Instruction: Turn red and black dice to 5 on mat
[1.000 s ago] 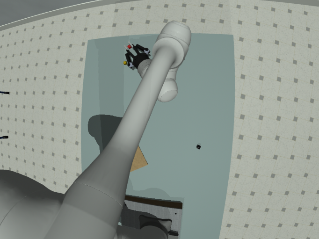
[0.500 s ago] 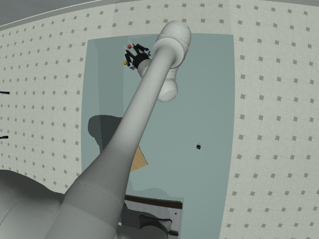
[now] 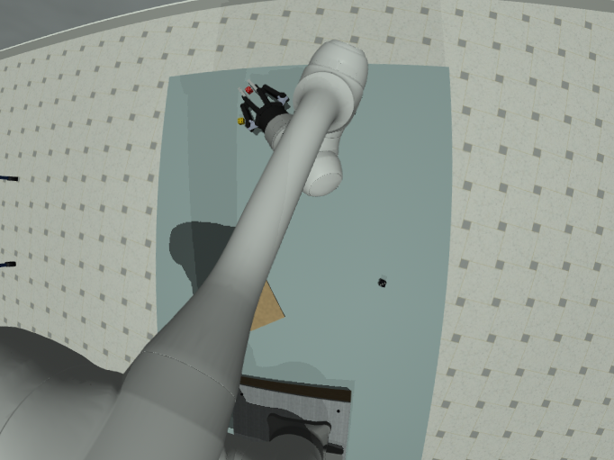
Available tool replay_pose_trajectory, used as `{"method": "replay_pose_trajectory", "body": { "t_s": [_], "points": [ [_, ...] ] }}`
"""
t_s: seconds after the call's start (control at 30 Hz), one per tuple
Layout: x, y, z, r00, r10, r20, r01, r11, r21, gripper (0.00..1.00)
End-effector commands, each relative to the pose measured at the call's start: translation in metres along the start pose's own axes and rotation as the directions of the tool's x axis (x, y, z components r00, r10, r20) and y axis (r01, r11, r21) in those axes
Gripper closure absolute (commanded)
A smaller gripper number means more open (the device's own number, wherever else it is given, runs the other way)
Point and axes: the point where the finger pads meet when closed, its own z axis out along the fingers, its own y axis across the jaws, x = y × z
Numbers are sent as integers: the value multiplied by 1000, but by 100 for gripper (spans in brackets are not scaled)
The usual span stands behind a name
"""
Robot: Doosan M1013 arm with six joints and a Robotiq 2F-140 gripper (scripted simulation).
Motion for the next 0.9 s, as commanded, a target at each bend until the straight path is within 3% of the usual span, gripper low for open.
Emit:
{"method": "replay_pose_trajectory", "body": {
  "t_s": [0.0, 0.63, 0.87],
  "points": [
    [0, 0, 0, 1000, 0, 0, 0, 1000, 0, 73],
    [0, 0, -1, 1000, 0, 0, 0, 1000, 0, 73],
    [0, 0, -17, 1000, 0, 0, 0, 1000, 0, 73]
  ]
}}
